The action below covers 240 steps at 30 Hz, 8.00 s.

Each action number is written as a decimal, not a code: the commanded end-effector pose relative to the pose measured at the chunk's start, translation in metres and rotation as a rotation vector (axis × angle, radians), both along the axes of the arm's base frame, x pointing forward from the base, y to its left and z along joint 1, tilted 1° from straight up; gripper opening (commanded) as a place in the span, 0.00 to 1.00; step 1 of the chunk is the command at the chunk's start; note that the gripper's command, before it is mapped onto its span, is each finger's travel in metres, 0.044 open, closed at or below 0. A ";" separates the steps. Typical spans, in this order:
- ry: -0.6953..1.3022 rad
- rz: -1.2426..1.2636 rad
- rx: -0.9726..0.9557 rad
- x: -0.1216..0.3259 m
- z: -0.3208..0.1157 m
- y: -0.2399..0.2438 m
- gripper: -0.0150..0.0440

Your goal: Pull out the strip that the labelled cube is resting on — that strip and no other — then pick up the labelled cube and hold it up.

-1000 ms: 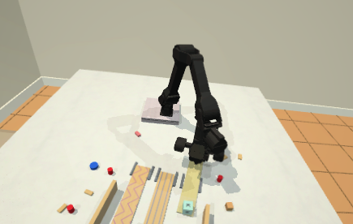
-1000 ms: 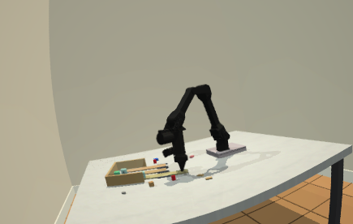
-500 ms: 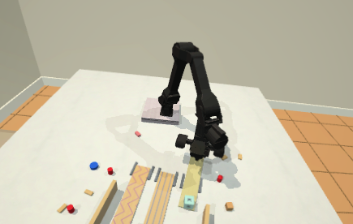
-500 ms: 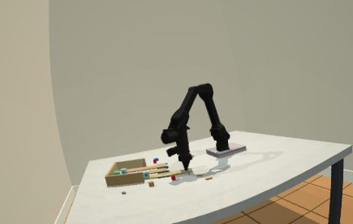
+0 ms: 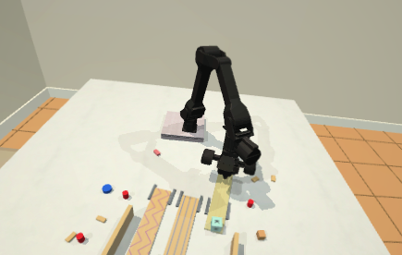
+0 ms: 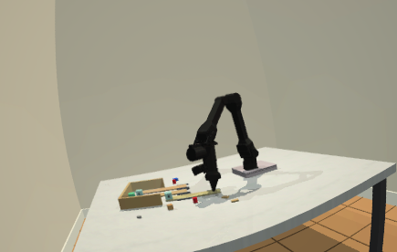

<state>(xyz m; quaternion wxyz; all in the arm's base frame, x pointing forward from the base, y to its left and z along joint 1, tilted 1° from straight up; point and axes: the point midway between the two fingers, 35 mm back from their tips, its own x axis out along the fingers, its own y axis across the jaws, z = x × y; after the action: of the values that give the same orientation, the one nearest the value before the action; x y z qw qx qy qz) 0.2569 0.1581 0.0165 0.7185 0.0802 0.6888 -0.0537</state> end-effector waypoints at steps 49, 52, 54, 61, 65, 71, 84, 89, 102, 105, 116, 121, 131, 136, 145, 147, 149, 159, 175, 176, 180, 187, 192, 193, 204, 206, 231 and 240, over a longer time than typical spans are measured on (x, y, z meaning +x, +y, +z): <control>0.034 0.004 -0.012 -0.027 -0.007 0.000 0.25; 0.034 0.004 -0.012 -0.027 -0.007 0.000 0.25; 0.034 0.004 -0.012 -0.027 -0.007 0.000 0.25; 0.033 0.004 -0.012 -0.016 0.042 0.002 0.25; 0.033 0.004 -0.012 -0.016 0.042 0.002 0.25; 0.028 0.141 -0.016 -0.005 0.040 -0.002 0.43; 0.023 0.189 -0.019 0.039 0.047 -0.010 1.00; 0.022 0.188 -0.019 0.055 0.049 -0.013 1.00; 0.019 0.188 -0.020 0.099 0.056 -0.020 1.00; 0.018 0.188 -0.020 0.108 0.058 -0.022 1.00; 0.015 0.188 -0.021 0.145 0.064 -0.027 1.00; 0.014 0.188 -0.021 0.162 0.066 -0.029 1.00; 0.012 0.188 -0.022 0.181 0.066 -0.031 0.87; 0.012 0.188 -0.022 0.181 0.058 -0.031 0.68; 0.012 0.188 -0.022 0.182 0.043 -0.031 0.68; 0.012 0.188 -0.022 0.182 0.040 -0.031 0.68; 0.012 0.188 -0.022 0.182 0.037 -0.030 0.68; 0.012 0.188 -0.022 0.182 0.021 -0.030 0.68; 0.007 0.183 -0.022 0.182 0.016 -0.030 0.54; 0.007 0.183 -0.022 0.182 0.016 -0.030 0.50; 0.007 0.183 -0.022 0.182 0.016 -0.030 0.45; 0.008 0.184 -0.022 0.178 0.020 -0.032 0.25; 0.011 0.185 -0.022 0.161 0.033 -0.037 0.25; 0.011 0.185 -0.022 0.158 0.035 -0.038 0.25; 0.017 0.188 -0.023 0.124 0.055 -0.048 0.25; 0.017 0.188 -0.023 0.124 0.055 -0.048 0.25; 0.023 0.188 -0.024 0.047 0.053 -0.070 0.25; 0.024 0.188 -0.024 0.035 0.064 -0.074 0.25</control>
<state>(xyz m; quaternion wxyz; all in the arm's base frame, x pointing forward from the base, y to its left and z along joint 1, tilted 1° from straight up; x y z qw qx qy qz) 0.2939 0.0847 0.0689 0.7093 0.0060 0.7049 0.0015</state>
